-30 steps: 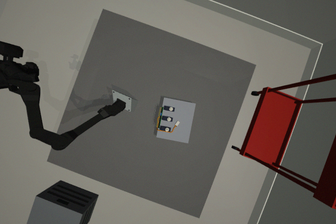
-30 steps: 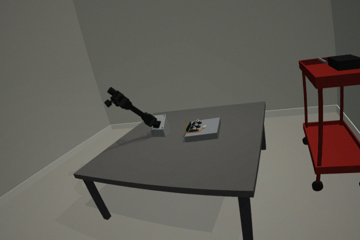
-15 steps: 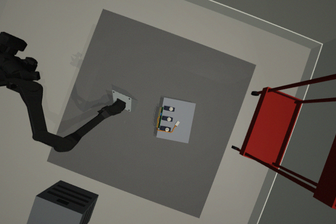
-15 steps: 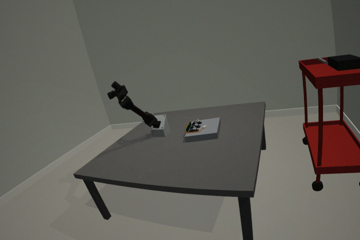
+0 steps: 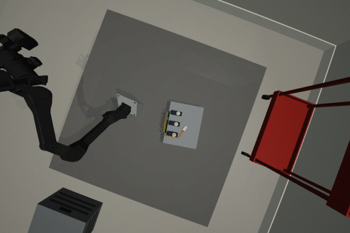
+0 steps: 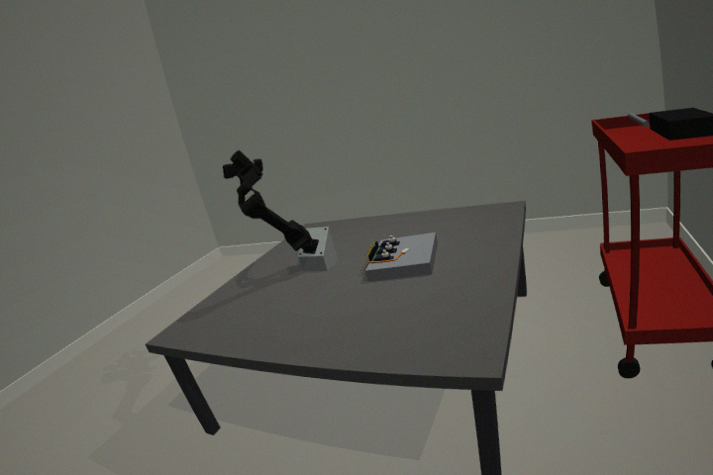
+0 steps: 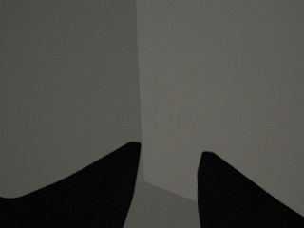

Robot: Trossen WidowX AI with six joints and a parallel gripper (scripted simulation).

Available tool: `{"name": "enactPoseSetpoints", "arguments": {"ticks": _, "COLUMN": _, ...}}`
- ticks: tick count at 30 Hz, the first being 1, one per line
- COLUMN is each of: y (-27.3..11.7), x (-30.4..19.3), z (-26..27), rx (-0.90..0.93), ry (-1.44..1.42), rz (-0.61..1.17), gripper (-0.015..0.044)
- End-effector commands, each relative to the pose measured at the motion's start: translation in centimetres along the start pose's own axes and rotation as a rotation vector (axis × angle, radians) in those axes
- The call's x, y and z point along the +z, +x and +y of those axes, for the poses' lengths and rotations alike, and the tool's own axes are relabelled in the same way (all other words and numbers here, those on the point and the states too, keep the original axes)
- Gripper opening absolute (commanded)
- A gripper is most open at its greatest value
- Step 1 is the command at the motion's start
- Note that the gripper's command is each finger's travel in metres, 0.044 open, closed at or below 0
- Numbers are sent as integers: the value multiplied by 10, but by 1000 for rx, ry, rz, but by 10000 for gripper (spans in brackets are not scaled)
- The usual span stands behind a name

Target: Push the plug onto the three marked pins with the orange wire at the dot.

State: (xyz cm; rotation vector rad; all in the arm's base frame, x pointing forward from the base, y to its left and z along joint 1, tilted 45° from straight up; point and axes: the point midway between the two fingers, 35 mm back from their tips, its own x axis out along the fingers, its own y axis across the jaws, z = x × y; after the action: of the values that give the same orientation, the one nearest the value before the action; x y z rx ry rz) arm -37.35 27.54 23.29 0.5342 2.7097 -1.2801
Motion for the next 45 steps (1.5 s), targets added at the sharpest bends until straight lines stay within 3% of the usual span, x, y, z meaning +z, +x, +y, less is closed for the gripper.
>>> {"name": "enactPoseSetpoints", "arguments": {"ticks": 1, "y": -15, "x": -20, "z": 19, "rx": 49, "ry": 79, "rz": 65, "gripper": 115}}
{"name": "enactPoseSetpoints", "arguments": {"ticks": 22, "y": -129, "x": -109, "z": 107, "rx": 222, "ry": 517, "rz": 463, "gripper": 115}}
{"name": "enactPoseSetpoints", "arguments": {"ticks": 45, "y": -303, "x": -154, "z": 174, "rx": 261, "ry": 935, "rz": 1028, "gripper": 115}}
